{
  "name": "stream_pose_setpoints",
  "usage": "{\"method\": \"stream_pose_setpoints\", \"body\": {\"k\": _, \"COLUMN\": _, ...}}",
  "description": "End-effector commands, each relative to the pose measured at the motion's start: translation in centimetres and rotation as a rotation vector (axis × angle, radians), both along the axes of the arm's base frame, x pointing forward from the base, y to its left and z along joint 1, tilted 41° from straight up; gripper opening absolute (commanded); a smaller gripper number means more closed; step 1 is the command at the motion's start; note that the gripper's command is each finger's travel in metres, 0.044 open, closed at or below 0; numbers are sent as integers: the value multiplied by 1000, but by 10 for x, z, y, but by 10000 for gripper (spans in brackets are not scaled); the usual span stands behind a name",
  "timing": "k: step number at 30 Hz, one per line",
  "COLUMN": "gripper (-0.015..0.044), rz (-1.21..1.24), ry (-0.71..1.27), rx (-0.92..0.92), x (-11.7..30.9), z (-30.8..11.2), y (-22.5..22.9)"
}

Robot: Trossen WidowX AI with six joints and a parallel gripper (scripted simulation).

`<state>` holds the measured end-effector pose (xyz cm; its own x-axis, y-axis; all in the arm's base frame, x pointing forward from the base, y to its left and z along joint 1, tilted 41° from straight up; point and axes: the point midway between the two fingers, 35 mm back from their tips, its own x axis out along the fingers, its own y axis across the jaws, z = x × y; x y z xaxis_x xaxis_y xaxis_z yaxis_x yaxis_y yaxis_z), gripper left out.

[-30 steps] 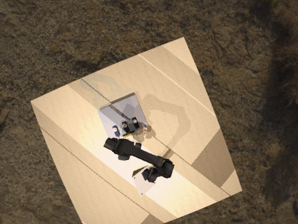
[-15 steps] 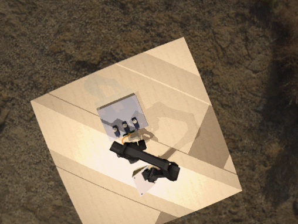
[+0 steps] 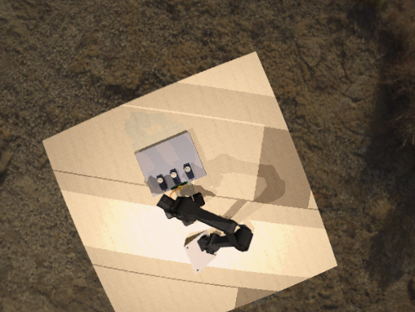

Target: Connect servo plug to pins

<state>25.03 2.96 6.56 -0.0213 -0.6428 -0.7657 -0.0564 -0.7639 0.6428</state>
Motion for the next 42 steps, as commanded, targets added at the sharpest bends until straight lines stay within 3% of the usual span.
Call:
{"method": "stream_pose_setpoints", "body": {"k": 1, "gripper": 0, "rz": 8, "ry": -3, "rx": -3, "x": 2, "z": -2, "y": -4}}
{"method": "stream_pose_setpoints", "body": {"k": 11, "gripper": 0, "rz": 8, "ry": -5, "rx": -3, "x": 34, "z": 0, "y": -5}}
{"method": "stream_pose_setpoints", "body": {"k": 42, "gripper": 0, "rz": 8, "ry": -6, "rx": -3, "x": 54, "z": 0, "y": -6}}
